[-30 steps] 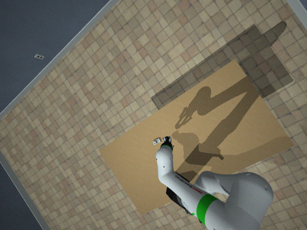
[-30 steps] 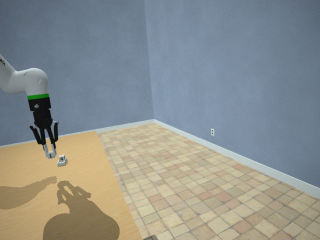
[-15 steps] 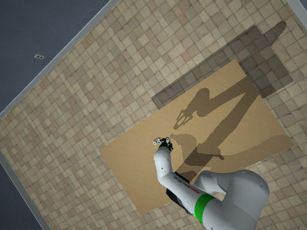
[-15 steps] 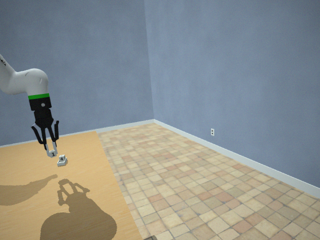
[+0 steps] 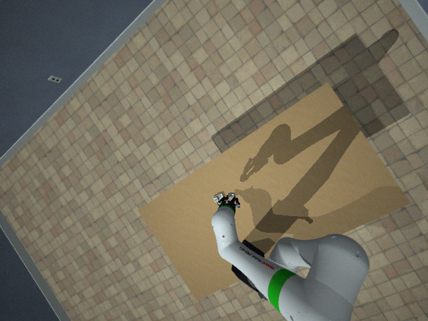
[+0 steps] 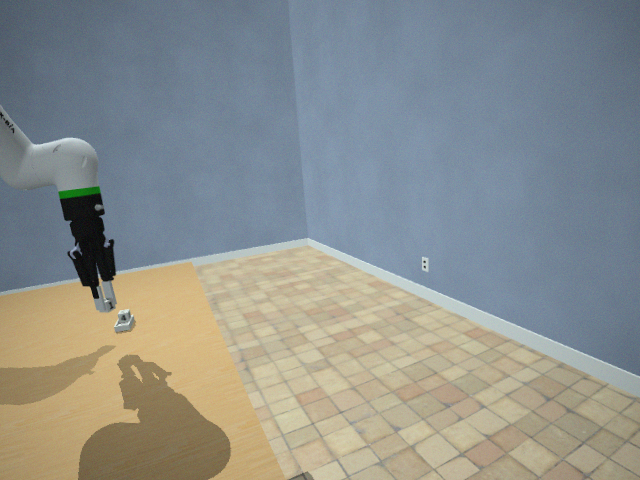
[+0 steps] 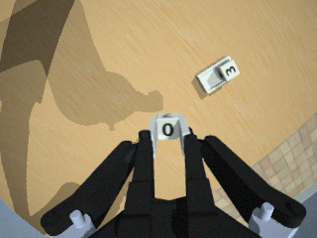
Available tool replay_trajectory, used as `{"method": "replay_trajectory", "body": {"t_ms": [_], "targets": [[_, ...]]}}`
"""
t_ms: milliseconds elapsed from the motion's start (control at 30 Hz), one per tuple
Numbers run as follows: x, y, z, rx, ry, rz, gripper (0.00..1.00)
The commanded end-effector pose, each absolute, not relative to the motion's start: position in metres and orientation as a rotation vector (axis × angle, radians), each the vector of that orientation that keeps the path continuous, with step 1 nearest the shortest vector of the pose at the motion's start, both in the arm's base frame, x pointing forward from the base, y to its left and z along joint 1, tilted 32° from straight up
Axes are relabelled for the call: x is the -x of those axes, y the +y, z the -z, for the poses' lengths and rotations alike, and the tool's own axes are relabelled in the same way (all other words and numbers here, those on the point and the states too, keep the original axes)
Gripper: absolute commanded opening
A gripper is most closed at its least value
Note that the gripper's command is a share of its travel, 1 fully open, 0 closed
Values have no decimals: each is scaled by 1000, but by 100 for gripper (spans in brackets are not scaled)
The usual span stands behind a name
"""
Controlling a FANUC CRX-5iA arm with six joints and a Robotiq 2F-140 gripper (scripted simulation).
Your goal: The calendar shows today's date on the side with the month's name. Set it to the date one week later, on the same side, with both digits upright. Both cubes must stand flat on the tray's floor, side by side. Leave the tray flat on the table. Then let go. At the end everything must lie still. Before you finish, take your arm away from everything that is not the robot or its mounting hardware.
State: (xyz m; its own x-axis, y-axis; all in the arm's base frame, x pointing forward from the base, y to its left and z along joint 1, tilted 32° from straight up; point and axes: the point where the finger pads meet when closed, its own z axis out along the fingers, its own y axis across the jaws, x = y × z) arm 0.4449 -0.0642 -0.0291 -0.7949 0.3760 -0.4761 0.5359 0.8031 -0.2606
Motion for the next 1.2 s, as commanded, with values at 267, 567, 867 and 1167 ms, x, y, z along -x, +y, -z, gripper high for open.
{"method": "replay_trajectory", "body": {"t_ms": [267,567,867,1167], "targets": [[-445,-53,35,-112,2761,665,16],[-445,-51,36,-10,2777,684,16],[-445,-51,36,-10,2777,684,16],[-448,-55,45,-9,2778,684,16]]}}
